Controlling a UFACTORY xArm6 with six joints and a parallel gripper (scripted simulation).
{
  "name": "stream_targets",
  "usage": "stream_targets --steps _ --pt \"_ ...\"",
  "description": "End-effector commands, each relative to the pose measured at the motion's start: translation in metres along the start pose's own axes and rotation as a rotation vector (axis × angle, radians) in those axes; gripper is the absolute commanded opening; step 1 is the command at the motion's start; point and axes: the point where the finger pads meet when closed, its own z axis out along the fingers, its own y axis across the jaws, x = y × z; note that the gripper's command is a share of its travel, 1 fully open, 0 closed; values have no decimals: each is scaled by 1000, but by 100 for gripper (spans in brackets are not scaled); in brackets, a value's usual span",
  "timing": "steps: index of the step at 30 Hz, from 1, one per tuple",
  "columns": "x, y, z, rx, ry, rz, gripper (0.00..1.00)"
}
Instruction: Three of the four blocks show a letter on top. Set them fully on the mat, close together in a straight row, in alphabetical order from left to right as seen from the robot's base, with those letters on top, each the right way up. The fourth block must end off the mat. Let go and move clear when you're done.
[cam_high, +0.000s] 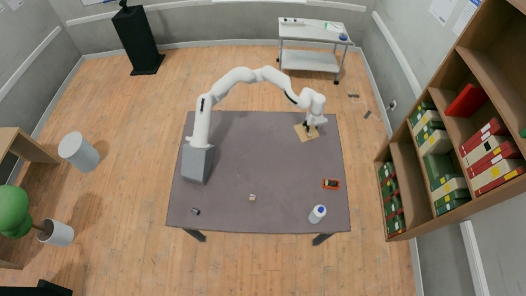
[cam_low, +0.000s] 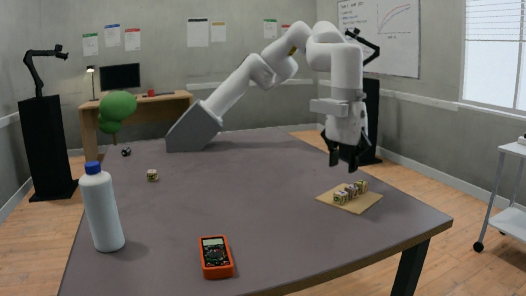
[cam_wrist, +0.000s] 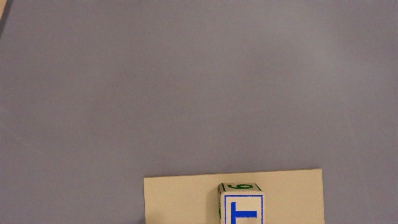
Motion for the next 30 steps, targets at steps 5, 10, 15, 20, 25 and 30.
stream_targets --steps 5,10,15,20,25,30 --pt "0 -1 -3 4 2 -1 100" --pt "0 -1 -3 4 2 -1 100" --pt "0 -1 -3 4 2 -1 100" --pt "0 -1 -3 4 2 -1 100" --pt "0 -1 -11 4 2 -1 100" --pt "0 -1 -22 4 2 -1 100"
